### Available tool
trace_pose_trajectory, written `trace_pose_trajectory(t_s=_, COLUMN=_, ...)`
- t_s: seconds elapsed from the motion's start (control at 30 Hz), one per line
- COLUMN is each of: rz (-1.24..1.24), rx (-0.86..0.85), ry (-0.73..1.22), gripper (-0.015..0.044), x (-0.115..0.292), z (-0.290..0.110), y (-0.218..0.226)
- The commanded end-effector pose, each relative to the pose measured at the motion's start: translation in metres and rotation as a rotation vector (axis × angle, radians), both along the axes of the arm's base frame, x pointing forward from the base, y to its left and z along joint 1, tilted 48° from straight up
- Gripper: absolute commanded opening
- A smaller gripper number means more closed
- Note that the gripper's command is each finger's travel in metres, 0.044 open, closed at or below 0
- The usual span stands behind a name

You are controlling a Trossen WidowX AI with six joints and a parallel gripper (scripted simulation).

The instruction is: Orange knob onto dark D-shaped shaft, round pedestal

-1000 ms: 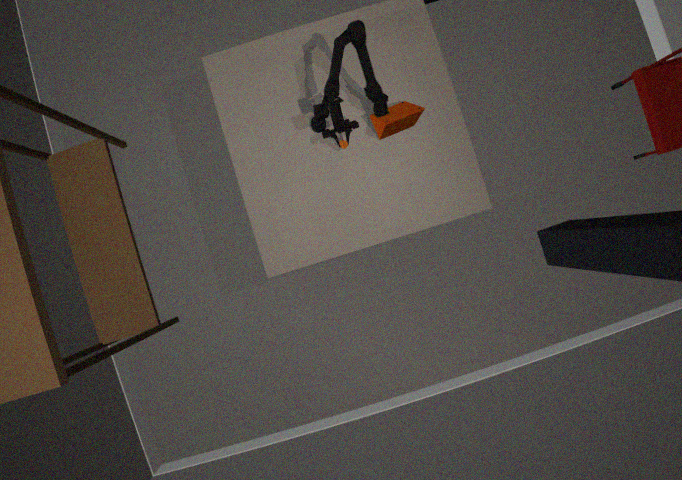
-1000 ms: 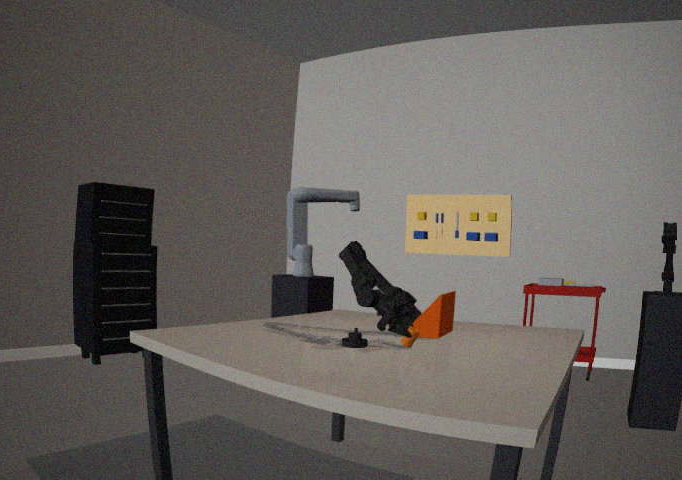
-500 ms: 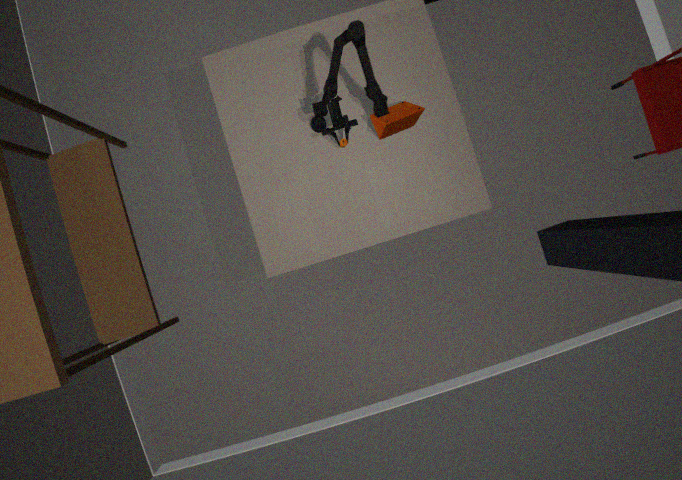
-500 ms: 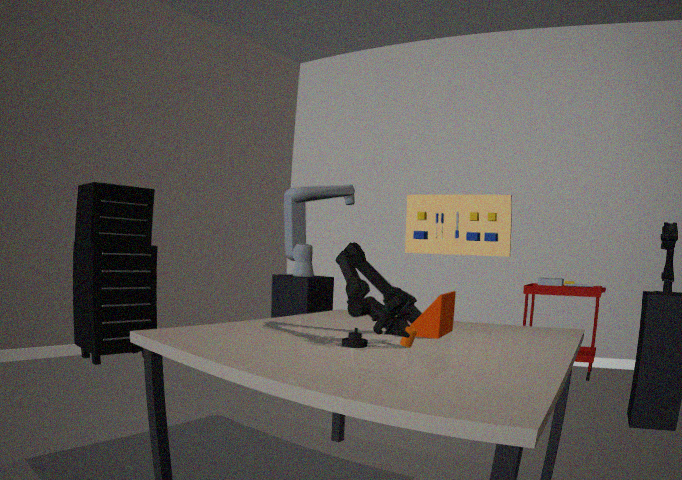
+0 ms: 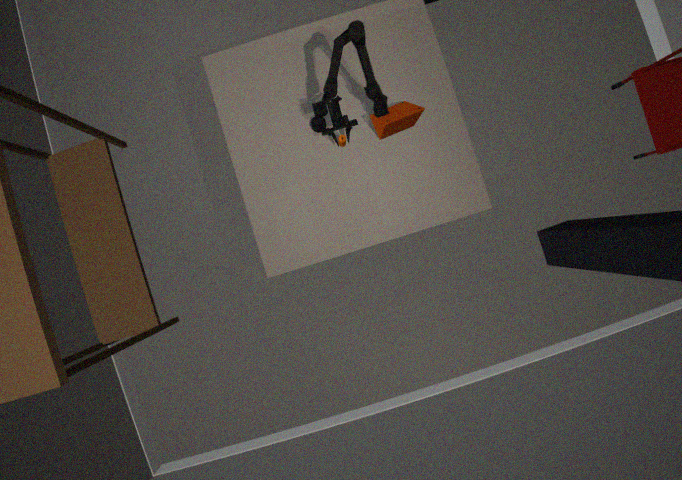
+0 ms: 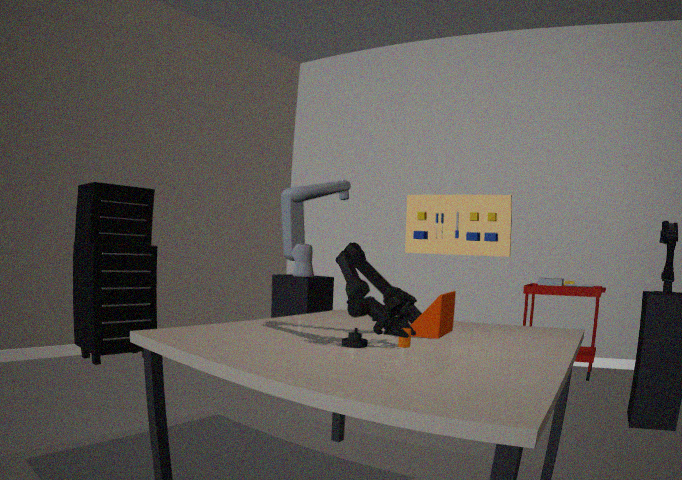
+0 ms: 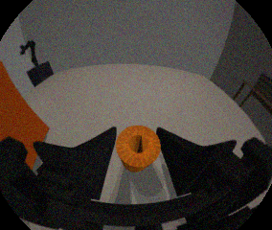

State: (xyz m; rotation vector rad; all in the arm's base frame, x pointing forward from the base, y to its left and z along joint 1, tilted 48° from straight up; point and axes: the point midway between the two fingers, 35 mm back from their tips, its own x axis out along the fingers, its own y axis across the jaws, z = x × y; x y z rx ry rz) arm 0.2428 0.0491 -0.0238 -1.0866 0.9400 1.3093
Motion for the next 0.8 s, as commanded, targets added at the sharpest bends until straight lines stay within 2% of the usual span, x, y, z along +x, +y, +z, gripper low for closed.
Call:
trace_pose_trajectory(t_s=0.0, rz=0.002, rx=0.004, ry=-0.001, gripper=0.0260, x=0.0001, z=0.0000, y=0.0005)
trace_pose_trajectory(t_s=0.33, rz=0.002, rx=0.004, ry=-0.001, gripper=0.0260, x=0.0001, z=0.0000, y=0.0005)
trace_pose_trajectory(t_s=0.57, rz=0.002, rx=0.004, ry=-0.001, gripper=0.0440, x=0.0001, z=0.0000, y=0.0005)
trace_pose_trajectory(t_s=0.77, rz=0.002, rx=0.004, ry=-0.001, gripper=0.0440, x=0.0001, z=0.0000, y=0.0005)
